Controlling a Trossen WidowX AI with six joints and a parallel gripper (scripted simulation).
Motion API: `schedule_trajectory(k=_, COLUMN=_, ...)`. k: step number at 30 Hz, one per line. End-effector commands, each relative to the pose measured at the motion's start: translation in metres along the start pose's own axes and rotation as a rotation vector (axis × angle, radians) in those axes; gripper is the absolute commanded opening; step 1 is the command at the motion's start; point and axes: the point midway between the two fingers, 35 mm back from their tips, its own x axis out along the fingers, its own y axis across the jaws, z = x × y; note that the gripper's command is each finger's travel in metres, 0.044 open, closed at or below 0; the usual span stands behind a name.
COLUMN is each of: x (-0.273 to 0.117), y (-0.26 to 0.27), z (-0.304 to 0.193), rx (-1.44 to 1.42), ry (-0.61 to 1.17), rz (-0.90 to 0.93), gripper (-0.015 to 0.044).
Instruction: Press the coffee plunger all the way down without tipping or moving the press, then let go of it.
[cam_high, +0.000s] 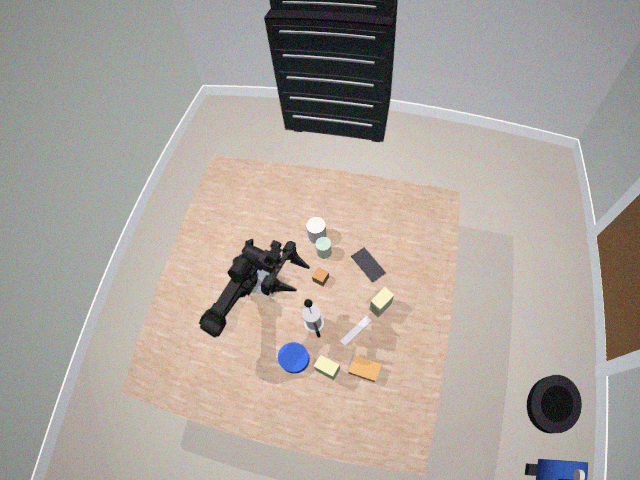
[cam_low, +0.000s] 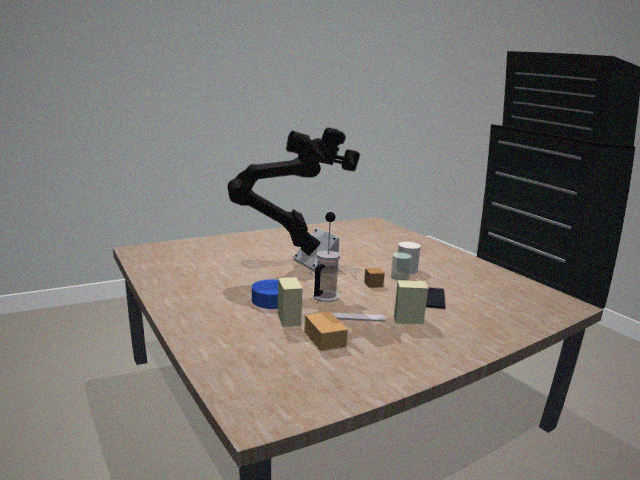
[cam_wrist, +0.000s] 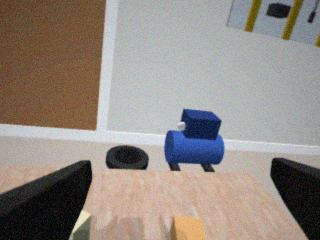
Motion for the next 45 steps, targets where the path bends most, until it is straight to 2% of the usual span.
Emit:
schedule_trajectory(k=1, x=0.000, y=-0.004, z=-0.046, rx=0.099, ry=0.145, rz=-0.036, gripper=0.0440)
schedule_trajectory(k=5, x=-0.005, y=-0.004, z=-0.072, rx=0.156, ry=0.233, rz=-0.055, gripper=0.0440)
schedule_trajectory(k=11, x=0.007, y=0.004, z=-0.069, rx=0.180, ry=0.217, rz=-0.070, gripper=0.0440)
schedule_trajectory(k=18, x=0.014, y=0.038, z=-0.067, rx=0.208, ry=0.237, rz=-0.046, gripper=0.0440)
schedule_trajectory(k=25, x=0.013, y=0.055, z=-0.086, rx=0.224, ry=0.287, rz=-0.033, gripper=0.0440)
schedule_trajectory(k=37, x=0.011, y=0.043, z=-0.105, rx=0.468, ry=0.353, rz=-0.089, gripper=0.0440)
schedule_trajectory(k=45, x=0.005, y=0.025, z=-0.119, rx=0.321, ry=0.384, rz=-0.088, gripper=0.0440)
